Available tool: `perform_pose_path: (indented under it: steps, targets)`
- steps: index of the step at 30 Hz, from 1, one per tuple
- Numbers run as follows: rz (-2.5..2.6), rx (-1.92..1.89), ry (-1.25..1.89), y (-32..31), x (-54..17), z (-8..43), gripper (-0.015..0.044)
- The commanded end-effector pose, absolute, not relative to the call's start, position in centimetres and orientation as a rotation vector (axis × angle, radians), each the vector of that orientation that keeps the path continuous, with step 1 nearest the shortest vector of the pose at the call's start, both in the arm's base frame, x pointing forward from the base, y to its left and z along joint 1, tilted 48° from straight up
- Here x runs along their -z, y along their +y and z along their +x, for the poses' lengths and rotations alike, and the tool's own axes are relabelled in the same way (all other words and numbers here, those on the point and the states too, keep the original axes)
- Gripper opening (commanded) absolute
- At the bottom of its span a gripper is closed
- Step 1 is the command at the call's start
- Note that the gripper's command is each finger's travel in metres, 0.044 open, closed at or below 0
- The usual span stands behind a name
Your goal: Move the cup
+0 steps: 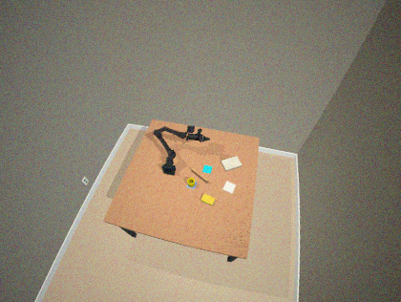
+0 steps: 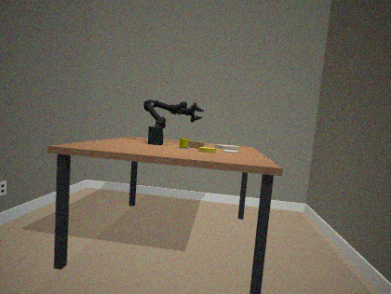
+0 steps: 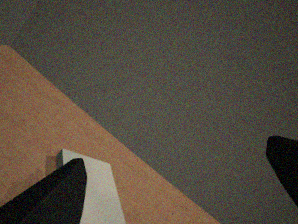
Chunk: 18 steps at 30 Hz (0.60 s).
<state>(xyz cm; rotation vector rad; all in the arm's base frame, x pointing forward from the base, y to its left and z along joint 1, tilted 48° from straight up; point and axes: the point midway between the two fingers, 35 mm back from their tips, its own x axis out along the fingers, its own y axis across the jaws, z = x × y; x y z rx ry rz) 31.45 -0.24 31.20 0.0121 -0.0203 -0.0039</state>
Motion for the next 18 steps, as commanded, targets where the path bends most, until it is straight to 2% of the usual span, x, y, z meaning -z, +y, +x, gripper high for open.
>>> perform_pose_path:
  steps: [1, 4, 9, 13, 18]
  targets:
    - [0.007, 0.005, -0.014, -0.3, -31.0, 31.5, 0.0374]
    - [-0.068, 0.018, 0.087, -1.4, -28.8, 32.6, 0.0295]
    - [-0.262, 0.003, 0.428, -5.3, -21.0, 34.4, 0.0167]
    - [-0.397, -0.111, 0.684, -7.7, -14.7, 34.2, 0.0167]
    - [-0.475, -0.373, 0.964, -10.1, -6.9, 31.7, 0.0167]
